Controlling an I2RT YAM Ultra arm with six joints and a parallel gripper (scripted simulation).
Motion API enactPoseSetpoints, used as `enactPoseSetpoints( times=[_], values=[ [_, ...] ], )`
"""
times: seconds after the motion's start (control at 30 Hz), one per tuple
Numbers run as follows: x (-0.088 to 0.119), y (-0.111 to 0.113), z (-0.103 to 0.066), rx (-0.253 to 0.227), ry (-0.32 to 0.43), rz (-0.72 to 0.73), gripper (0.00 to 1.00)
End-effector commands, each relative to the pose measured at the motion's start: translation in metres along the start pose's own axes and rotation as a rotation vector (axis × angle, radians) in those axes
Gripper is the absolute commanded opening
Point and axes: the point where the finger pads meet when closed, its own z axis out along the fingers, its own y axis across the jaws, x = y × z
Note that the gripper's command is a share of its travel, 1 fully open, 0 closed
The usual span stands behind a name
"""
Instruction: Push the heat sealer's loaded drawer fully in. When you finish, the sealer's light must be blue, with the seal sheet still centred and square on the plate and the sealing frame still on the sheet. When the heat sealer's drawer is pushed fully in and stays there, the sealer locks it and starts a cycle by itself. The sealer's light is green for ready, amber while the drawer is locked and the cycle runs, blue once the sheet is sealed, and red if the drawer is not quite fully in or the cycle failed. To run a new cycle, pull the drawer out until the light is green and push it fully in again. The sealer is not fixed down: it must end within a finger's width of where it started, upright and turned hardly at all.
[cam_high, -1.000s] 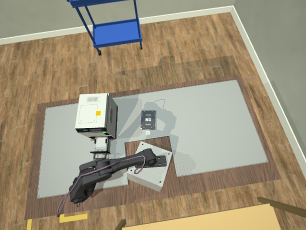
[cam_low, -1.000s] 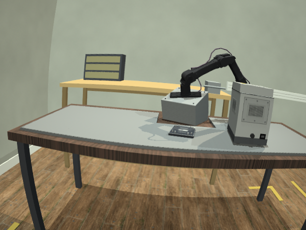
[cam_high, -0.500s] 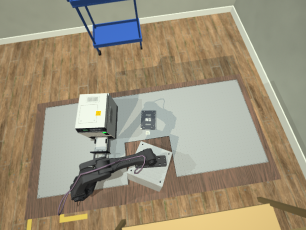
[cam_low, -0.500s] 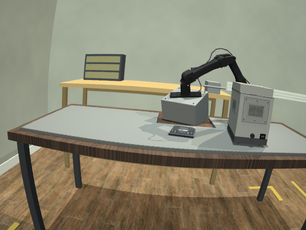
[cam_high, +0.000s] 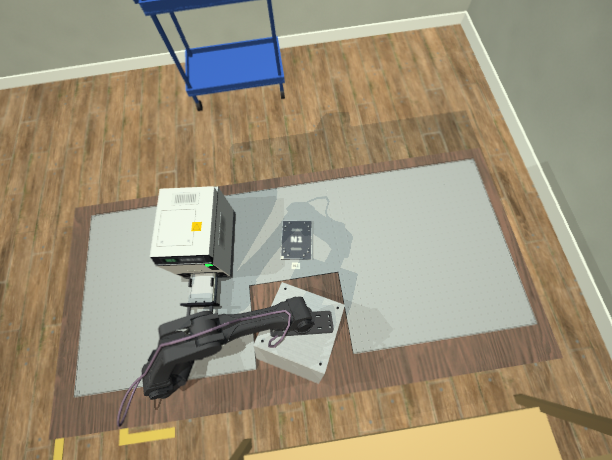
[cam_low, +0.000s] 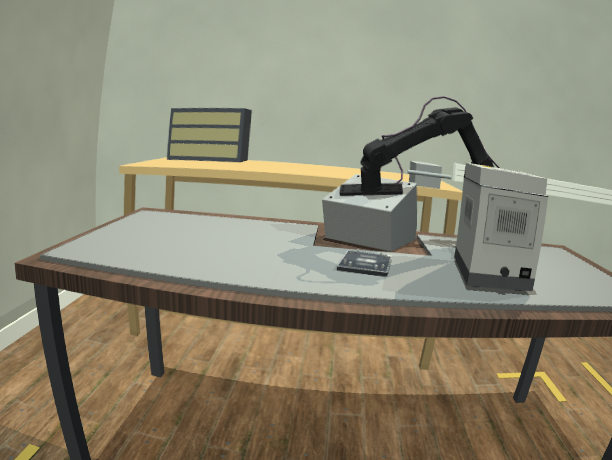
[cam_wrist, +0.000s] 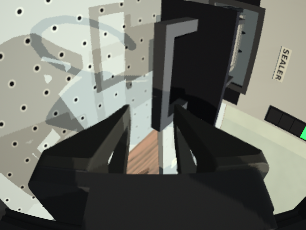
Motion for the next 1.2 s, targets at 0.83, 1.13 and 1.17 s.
enactPoseSetpoints(
  times=[0.83, 1.13, 1.17],
  values=[
    [-0.011, -0.015, 0.007, -0.005, -0.045, 0.045, 0.3],
    [-0.01, -0.014, 0.011, -0.003, -0.045, 0.041, 0.3],
    [-0.009, -0.015, 0.015, -0.001, -0.038, 0.038, 0.3]
  ],
)
